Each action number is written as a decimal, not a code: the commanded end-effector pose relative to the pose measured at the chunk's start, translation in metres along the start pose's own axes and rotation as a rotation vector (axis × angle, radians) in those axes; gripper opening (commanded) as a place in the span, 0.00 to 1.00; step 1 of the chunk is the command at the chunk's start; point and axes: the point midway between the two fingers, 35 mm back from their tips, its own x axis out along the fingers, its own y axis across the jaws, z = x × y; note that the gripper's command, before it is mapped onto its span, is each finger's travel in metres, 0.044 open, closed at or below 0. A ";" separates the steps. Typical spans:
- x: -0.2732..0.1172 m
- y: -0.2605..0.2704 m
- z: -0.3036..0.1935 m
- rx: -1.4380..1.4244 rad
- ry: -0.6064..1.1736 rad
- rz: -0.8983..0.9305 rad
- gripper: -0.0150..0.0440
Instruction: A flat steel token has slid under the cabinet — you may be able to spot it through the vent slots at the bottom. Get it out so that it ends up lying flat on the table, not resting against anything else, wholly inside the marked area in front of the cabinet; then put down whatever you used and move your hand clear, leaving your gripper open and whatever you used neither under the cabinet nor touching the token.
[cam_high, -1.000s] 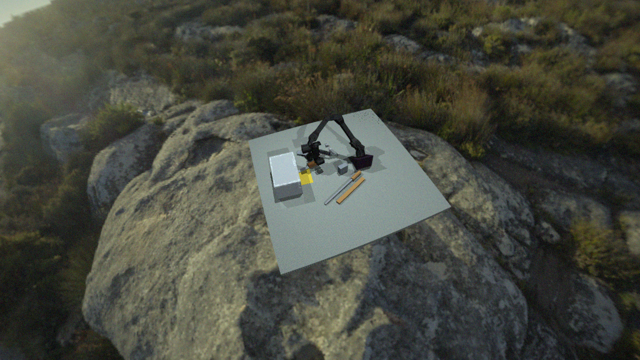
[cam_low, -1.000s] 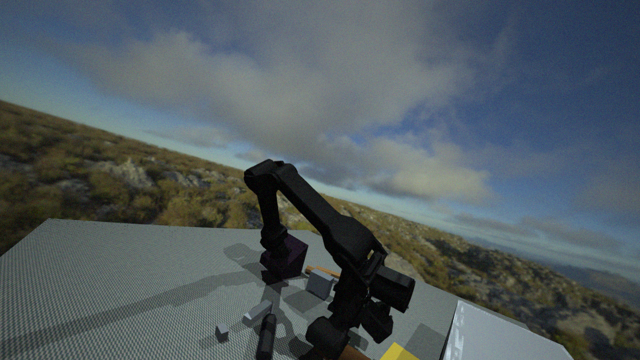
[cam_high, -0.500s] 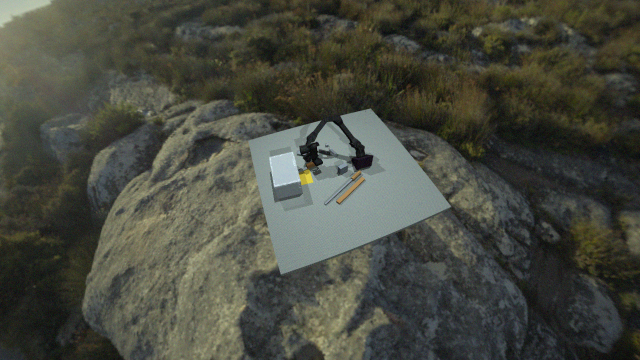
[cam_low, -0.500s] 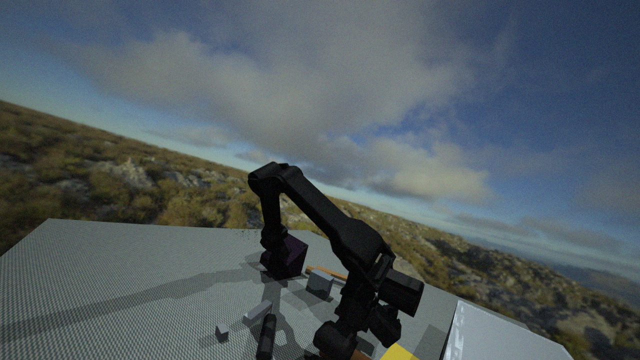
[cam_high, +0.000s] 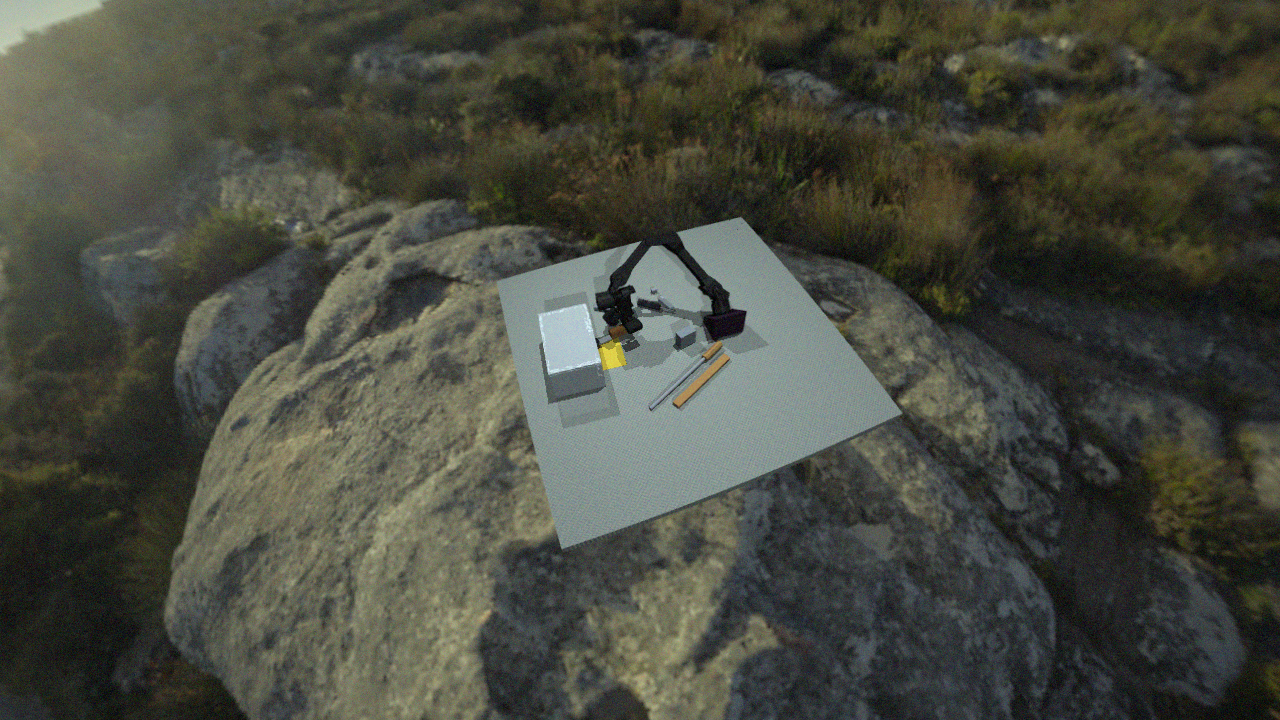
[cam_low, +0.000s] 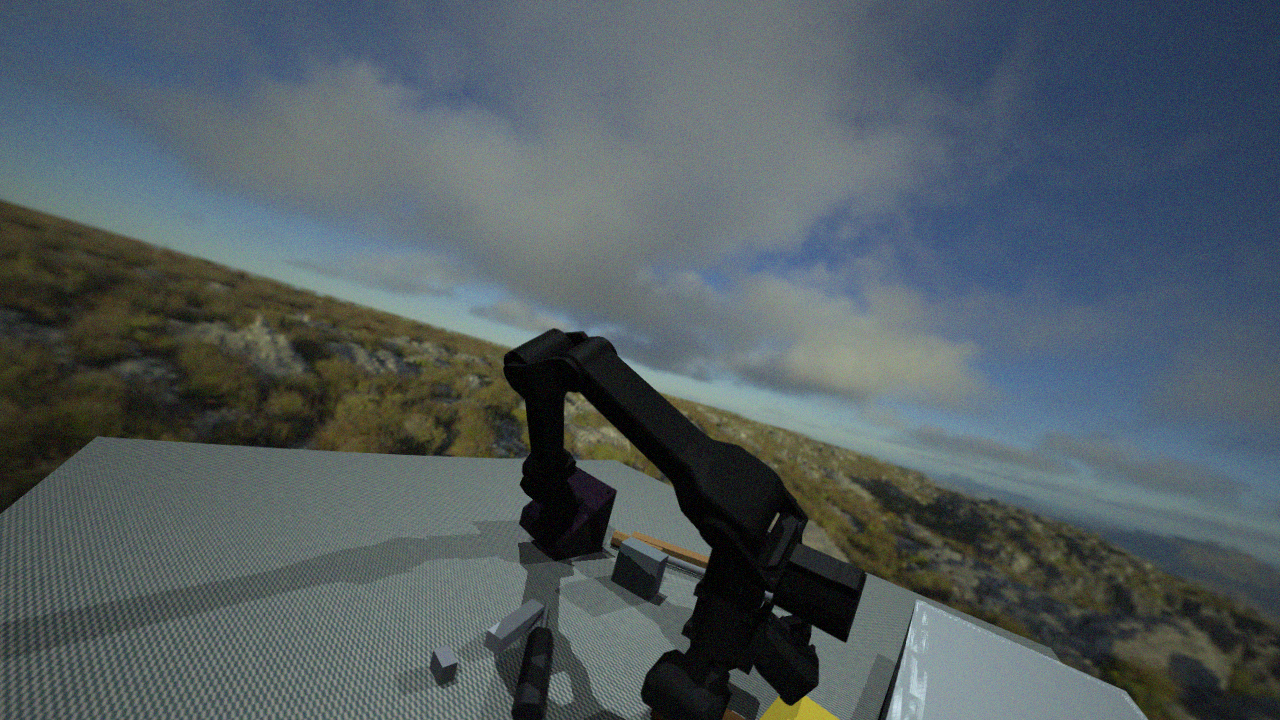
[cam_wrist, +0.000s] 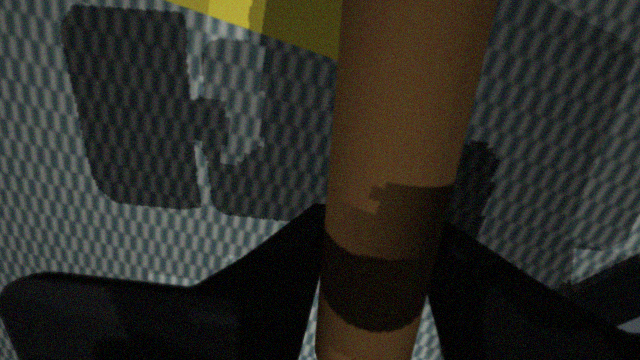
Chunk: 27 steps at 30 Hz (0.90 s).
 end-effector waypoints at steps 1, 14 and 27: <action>0.000 -0.001 0.006 0.007 -0.002 -0.002 0.25; -0.001 -0.001 0.018 0.008 -0.003 -0.002 0.25; -0.001 0.000 0.029 0.008 -0.003 -0.002 0.25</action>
